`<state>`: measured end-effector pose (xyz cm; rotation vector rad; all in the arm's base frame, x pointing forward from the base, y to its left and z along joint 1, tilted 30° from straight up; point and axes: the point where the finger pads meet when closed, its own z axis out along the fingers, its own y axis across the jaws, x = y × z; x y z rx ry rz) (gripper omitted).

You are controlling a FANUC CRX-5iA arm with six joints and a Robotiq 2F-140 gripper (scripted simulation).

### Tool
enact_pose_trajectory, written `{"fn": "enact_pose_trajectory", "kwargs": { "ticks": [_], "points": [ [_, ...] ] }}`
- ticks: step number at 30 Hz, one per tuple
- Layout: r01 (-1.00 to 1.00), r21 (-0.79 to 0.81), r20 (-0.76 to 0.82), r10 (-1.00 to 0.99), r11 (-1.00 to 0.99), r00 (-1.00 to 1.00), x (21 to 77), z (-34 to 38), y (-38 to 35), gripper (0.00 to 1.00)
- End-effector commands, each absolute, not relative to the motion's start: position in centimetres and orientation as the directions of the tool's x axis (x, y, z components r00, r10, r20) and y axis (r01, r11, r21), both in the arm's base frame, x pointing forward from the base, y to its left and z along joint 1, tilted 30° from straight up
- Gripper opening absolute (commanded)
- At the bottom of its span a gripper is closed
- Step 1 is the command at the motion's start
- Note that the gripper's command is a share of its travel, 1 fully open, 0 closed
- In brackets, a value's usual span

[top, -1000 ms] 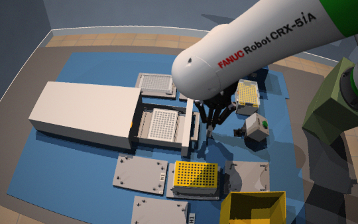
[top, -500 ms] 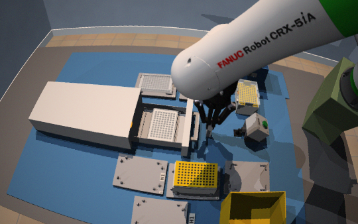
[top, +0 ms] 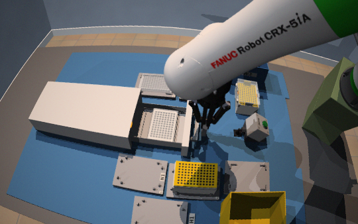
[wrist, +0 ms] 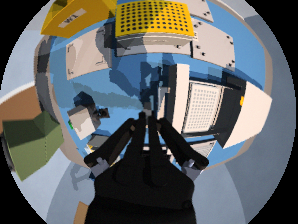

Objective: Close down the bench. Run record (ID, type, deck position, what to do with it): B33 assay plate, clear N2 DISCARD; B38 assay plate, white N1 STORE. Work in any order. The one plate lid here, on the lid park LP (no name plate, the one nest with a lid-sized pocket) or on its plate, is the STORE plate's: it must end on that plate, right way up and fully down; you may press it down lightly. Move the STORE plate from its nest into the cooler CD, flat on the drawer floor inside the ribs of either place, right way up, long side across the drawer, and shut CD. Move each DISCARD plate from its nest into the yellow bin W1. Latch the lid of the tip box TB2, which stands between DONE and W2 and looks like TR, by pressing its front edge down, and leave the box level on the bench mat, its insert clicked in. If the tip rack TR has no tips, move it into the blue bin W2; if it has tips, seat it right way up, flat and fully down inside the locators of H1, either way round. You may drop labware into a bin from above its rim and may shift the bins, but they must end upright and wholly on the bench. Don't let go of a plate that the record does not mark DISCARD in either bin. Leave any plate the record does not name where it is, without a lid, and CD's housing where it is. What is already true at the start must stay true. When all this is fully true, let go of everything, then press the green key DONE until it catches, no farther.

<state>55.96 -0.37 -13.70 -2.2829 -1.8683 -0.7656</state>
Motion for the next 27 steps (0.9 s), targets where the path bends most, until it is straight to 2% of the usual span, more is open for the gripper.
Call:
{"fn": "enact_pose_trajectory", "kwargs": {
  "ticks": [1, 27],
  "points": [
    [0.940, 0.237, 0.433, 0.893, -0.246, 0.124, 56.4, -13.6, -0.5, 0.00],
    [0.940, 0.237, 0.433, 0.893, -0.246, 0.124, 58.9, -12.9, -1.2, 0.00]
  ]
}}
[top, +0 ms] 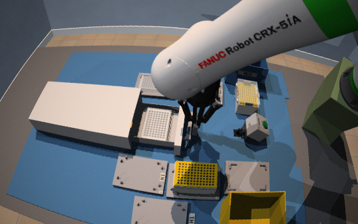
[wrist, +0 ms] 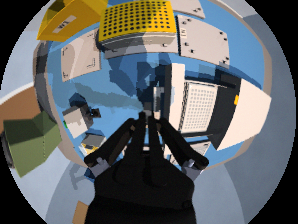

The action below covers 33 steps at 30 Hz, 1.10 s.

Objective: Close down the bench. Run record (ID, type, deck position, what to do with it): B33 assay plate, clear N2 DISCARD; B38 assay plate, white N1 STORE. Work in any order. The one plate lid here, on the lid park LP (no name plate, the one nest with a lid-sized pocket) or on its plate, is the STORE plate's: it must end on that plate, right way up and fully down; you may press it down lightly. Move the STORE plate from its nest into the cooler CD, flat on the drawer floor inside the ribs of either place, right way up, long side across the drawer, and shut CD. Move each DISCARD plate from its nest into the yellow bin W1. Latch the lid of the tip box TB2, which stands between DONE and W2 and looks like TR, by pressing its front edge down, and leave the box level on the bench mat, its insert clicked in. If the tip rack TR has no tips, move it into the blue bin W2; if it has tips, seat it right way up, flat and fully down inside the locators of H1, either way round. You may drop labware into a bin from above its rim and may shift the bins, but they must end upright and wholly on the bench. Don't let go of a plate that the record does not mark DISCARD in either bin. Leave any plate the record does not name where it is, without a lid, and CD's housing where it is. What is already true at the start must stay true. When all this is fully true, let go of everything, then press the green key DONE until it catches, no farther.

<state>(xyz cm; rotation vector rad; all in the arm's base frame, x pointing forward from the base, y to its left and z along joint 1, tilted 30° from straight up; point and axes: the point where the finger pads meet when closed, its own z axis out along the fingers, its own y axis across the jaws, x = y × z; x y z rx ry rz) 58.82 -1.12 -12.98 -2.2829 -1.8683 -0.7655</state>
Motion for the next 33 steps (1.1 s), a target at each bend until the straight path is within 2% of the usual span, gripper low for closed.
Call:
{"fn": "enact_pose_trajectory", "kwargs": {
  "ticks": [1, 33],
  "points": [
    [0.940, 0.237, 0.433, 0.893, -0.246, 0.124, 59.0, -12.9, -1.2, 0.00],
    [0.940, 0.237, 0.433, 0.893, -0.246, 0.124, 62.5, -12.0, -2.1, 0.00]
  ]
}}
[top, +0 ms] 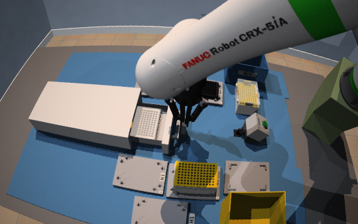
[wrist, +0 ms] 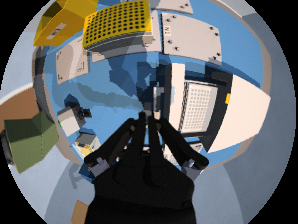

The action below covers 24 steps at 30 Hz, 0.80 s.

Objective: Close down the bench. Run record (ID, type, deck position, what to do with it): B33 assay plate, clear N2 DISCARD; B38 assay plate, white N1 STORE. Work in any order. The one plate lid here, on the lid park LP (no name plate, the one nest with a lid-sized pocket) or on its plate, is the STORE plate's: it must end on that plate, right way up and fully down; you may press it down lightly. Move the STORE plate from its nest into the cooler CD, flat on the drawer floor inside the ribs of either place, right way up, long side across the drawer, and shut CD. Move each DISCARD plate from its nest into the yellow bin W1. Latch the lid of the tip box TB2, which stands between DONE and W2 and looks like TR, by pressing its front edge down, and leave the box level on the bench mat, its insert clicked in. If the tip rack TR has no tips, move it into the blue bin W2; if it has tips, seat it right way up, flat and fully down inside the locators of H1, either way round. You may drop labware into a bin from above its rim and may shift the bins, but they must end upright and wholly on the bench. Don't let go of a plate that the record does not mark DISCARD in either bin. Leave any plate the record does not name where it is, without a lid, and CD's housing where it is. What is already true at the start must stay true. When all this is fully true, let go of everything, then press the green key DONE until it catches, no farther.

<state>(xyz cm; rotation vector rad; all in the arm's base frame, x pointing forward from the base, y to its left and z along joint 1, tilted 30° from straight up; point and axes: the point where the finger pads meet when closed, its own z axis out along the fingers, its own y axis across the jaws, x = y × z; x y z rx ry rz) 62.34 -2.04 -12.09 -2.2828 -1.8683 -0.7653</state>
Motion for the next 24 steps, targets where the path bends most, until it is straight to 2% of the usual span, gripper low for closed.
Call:
{"fn": "enact_pose_trajectory", "kwargs": {
  "ticks": [1, 24],
  "points": [
    [0.940, 0.237, 0.433, 0.893, -0.246, 0.124, 62.5, -12.0, -2.1, 0.00],
    [0.940, 0.237, 0.433, 0.893, -0.246, 0.124, 65.0, -11.4, -2.8, 0.00]
  ]
}}
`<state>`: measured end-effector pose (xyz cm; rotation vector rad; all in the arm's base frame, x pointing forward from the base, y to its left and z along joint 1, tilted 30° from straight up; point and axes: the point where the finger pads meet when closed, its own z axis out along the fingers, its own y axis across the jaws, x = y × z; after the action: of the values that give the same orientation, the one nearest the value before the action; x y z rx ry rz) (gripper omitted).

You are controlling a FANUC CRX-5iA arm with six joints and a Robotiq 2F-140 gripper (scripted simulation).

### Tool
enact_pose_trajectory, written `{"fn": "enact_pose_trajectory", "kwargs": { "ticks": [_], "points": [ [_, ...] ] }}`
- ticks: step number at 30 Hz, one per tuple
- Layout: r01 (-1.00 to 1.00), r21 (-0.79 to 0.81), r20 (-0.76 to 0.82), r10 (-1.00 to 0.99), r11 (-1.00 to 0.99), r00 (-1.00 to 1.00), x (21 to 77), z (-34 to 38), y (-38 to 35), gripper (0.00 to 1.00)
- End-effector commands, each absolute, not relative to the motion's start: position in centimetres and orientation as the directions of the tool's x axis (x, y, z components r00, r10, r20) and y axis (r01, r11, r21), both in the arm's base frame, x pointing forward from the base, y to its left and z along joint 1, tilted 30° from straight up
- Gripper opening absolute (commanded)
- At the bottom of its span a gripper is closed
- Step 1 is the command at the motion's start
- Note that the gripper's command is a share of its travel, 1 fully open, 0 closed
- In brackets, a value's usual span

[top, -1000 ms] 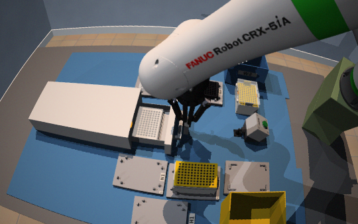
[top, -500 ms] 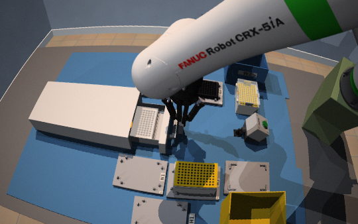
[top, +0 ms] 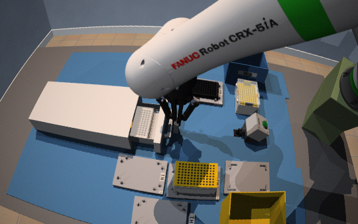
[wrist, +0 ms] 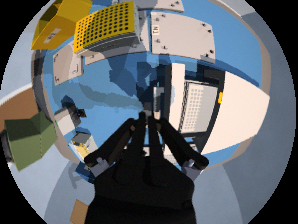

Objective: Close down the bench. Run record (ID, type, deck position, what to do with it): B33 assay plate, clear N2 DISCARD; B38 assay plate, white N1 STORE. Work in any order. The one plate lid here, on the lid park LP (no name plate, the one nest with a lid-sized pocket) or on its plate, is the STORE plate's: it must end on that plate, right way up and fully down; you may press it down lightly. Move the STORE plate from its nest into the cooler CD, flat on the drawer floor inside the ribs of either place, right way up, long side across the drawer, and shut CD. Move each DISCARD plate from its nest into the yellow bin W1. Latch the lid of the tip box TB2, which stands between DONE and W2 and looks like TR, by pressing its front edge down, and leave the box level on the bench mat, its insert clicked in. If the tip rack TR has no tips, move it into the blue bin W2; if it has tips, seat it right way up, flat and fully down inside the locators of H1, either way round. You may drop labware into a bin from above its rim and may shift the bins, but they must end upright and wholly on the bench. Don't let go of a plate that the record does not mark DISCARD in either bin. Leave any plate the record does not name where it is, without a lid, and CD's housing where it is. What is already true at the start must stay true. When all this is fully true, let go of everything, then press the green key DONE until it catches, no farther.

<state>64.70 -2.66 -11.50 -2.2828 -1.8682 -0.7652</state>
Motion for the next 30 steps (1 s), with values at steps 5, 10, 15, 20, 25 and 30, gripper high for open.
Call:
{"fn": "enact_pose_trajectory", "kwargs": {
  "ticks": [5, 10, 15, 20, 25, 30],
  "points": [
    [0.940, 0.237, 0.433, 0.893, -0.246, 0.124, 65.7, -11.2, -2.9, 0.00],
    [0.940, 0.237, 0.433, 0.893, -0.246, 0.124, 66.2, -11.1, -3.1, 0.00],
    [0.940, 0.237, 0.433, 0.893, -0.246, 0.124, 66.7, -11.0, -3.2, 0.00],
    [0.940, 0.237, 0.433, 0.893, -0.246, 0.124, 67.1, -10.9, -3.3, 0.00],
    [0.940, 0.237, 0.433, 0.893, -0.246, 0.124, 67.8, -10.7, -3.5, 0.00],
    [0.940, 0.237, 0.433, 0.893, -0.246, 0.124, 68.1, -10.6, -3.6, 0.00]
  ]
}}
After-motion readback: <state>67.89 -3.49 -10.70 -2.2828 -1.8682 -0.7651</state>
